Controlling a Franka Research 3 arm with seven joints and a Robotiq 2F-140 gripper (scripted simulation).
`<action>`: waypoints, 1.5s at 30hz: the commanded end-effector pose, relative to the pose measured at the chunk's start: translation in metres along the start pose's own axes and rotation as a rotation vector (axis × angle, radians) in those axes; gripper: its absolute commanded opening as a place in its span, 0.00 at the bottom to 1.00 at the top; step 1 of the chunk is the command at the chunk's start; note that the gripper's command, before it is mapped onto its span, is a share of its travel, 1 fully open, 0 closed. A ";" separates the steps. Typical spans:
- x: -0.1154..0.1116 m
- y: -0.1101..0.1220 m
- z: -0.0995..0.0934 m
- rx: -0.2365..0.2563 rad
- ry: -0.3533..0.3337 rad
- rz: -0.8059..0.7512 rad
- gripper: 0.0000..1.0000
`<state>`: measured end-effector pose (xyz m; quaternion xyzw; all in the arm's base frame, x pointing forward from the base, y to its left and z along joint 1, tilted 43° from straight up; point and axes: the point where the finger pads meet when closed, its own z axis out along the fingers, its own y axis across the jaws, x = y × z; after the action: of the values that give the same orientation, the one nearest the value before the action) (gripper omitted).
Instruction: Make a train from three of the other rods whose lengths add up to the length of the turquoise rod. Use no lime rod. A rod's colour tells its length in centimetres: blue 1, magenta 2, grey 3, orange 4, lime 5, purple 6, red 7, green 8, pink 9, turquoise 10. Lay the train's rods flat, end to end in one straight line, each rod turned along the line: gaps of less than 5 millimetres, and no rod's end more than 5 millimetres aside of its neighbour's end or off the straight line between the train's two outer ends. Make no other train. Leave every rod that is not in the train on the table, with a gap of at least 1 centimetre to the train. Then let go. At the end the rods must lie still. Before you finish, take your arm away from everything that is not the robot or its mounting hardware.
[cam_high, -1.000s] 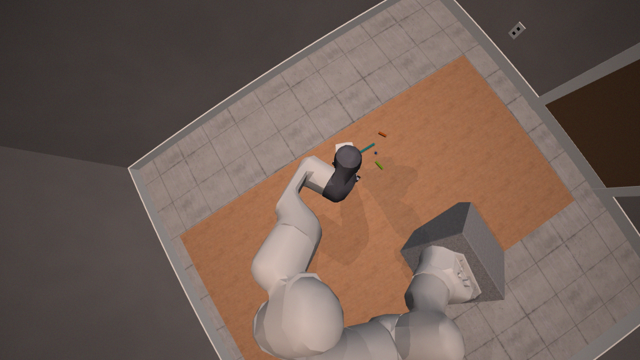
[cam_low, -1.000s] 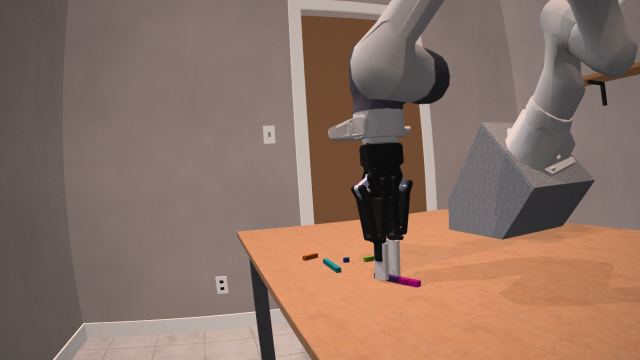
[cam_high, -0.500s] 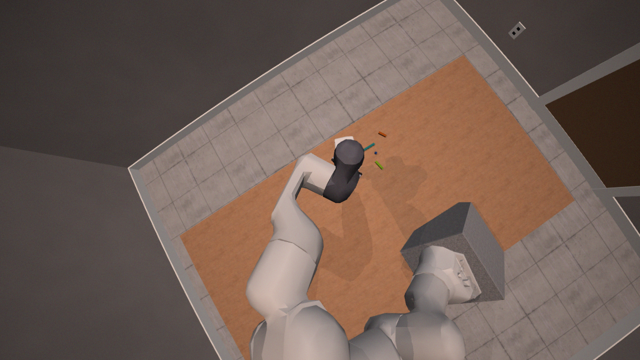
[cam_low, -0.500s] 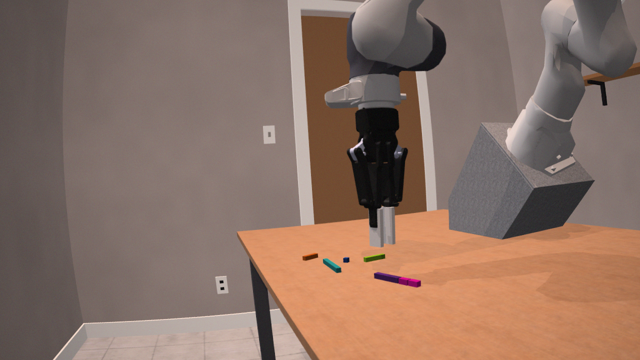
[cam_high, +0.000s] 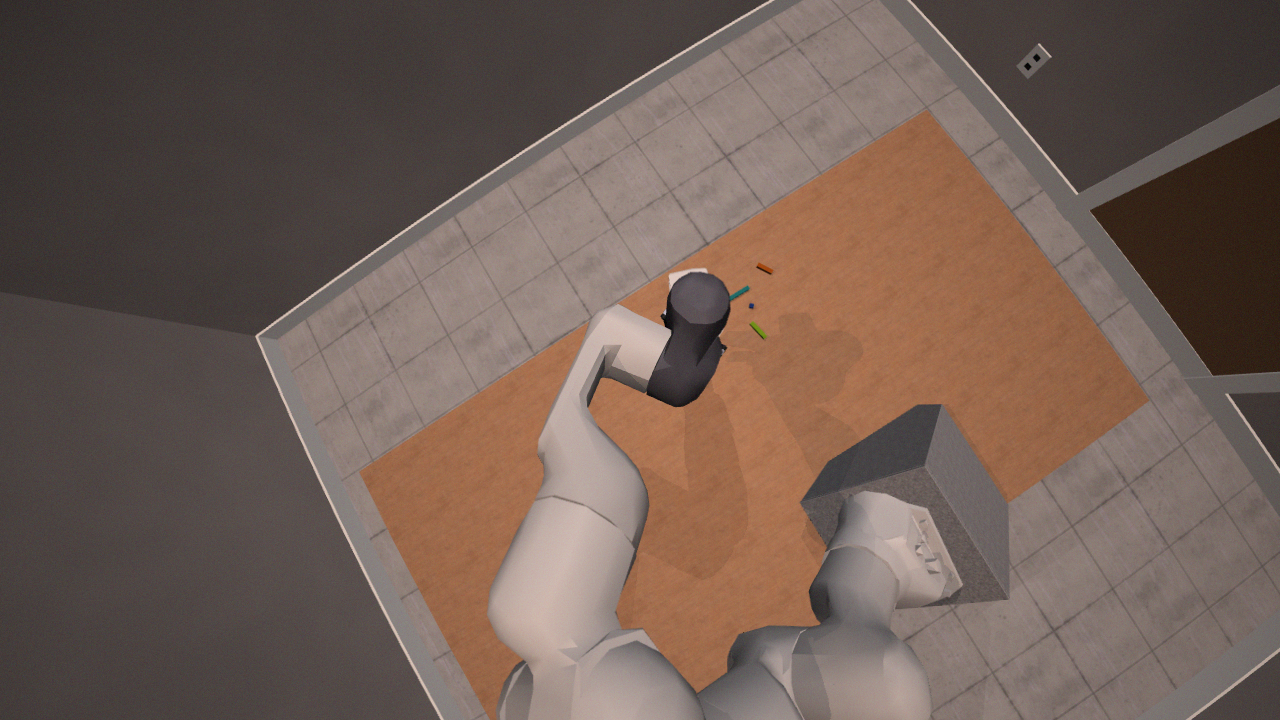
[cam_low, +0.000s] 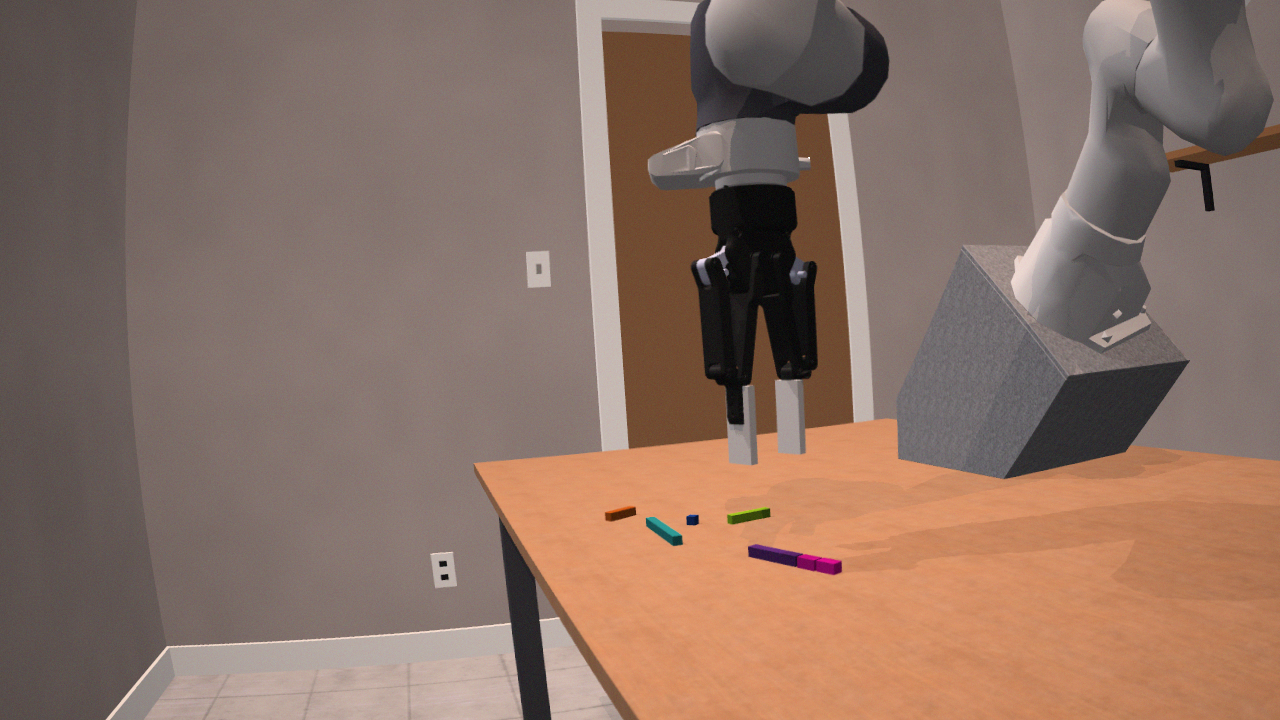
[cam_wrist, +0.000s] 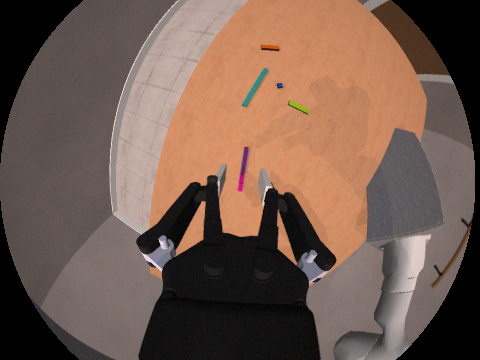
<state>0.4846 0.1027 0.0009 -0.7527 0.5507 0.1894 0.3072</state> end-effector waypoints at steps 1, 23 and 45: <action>-0.001 0.001 -0.001 -0.003 -0.006 0.018 1.00; -0.001 0.001 -0.007 -0.003 -0.006 0.018 1.00; -0.001 0.001 -0.073 -0.003 -0.006 0.018 1.00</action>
<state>0.4838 0.0549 0.0503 -0.7536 0.5508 0.1838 0.3080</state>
